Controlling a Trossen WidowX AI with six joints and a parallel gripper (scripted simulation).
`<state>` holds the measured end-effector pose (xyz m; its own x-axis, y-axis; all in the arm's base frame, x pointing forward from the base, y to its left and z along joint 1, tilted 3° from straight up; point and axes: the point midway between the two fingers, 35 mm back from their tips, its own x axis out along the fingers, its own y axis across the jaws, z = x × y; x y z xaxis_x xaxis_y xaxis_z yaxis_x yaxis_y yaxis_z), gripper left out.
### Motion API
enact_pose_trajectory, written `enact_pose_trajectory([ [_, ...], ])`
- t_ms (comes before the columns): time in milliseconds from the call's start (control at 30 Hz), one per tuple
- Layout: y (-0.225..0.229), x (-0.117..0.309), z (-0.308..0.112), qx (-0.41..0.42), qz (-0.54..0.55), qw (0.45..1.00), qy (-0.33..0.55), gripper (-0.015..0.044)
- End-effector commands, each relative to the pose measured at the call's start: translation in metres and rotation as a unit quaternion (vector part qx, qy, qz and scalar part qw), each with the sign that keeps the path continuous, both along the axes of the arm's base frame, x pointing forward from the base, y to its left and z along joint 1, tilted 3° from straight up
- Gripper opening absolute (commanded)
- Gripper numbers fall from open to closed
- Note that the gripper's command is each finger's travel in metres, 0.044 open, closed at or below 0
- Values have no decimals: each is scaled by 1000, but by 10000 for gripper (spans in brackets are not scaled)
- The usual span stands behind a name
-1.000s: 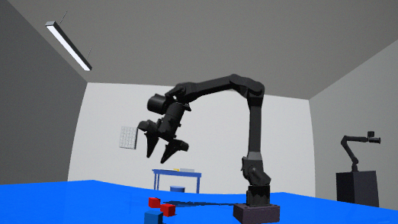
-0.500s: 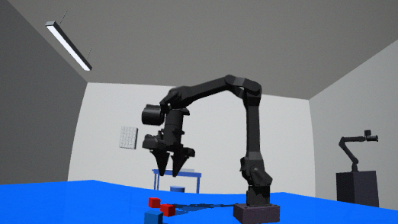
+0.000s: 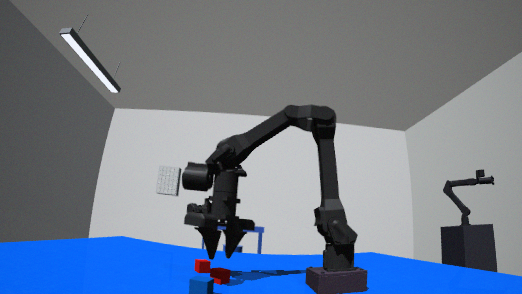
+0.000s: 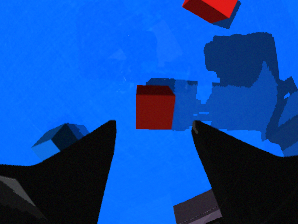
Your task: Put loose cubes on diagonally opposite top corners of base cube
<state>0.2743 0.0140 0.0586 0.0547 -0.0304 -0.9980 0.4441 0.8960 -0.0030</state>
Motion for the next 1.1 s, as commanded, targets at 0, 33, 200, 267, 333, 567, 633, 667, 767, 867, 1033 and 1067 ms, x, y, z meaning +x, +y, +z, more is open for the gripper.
enact_pose_trajectory([
  [0,-1,-2,-8,-3,2,1000,4,265],
  [33,-1,-2,-9,-3,2,1000,4,265],
  [200,-2,-1,-16,-3,2,1000,4,265],
  [267,-2,-1,-19,-3,2,1000,4,265],
  [333,-2,-1,-22,-3,2,1000,4,265],
  [567,-2,0,-34,-3,2,1000,4,265],
  [633,-2,0,-37,-3,2,1000,4,265],
  [667,-2,-1,-39,-3,2,1000,4,265],
  [767,-3,-1,-41,-3,2,1000,4,265],
  [867,-3,-1,-41,-3,2,1000,4,186],
  [1033,-3,-1,-41,-3,2,1000,4,105],
  [1067,-3,-1,-41,-3,2,1000,4,105],
])
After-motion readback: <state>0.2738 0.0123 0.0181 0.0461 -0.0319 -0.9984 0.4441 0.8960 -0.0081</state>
